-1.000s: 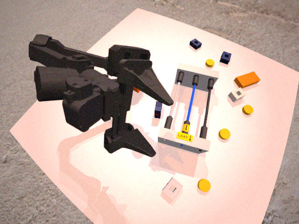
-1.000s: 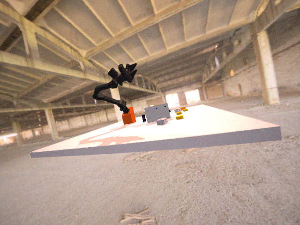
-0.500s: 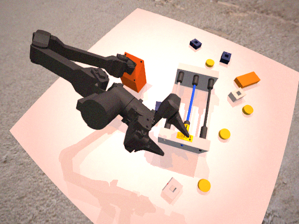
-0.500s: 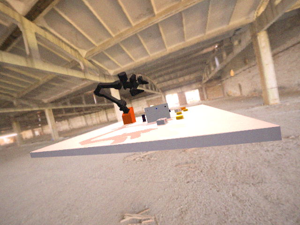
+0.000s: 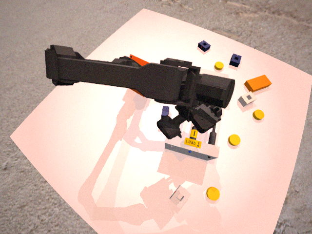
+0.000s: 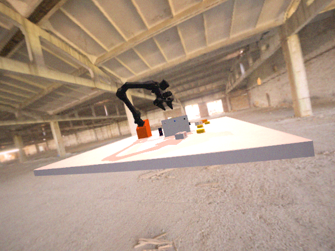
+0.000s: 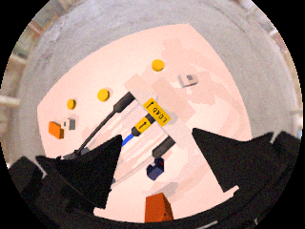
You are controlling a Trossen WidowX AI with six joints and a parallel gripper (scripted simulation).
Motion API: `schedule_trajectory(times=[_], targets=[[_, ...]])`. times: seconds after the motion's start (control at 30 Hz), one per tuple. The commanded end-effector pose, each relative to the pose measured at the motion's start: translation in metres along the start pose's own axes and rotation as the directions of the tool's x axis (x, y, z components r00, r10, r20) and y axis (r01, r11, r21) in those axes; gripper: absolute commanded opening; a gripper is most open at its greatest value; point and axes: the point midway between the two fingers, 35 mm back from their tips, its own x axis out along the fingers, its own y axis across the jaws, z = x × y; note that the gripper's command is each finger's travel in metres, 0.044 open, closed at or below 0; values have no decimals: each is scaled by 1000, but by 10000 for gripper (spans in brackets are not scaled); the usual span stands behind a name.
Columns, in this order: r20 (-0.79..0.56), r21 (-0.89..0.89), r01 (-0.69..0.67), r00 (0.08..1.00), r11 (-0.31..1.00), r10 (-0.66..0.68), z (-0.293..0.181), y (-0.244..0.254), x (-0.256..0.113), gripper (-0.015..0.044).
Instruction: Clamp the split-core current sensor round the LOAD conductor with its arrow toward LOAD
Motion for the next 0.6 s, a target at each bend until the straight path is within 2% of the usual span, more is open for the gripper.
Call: schedule_trajectory(times=[0.0,0.47,0.57], targets=[[6,-1,24,1000,1000,-24,4,-4,-3,440],[6,-1,24,1000,1000,-24,4,-4,-3,440],[-55,-137,6,998,991,-13,-21,0,4,440]])
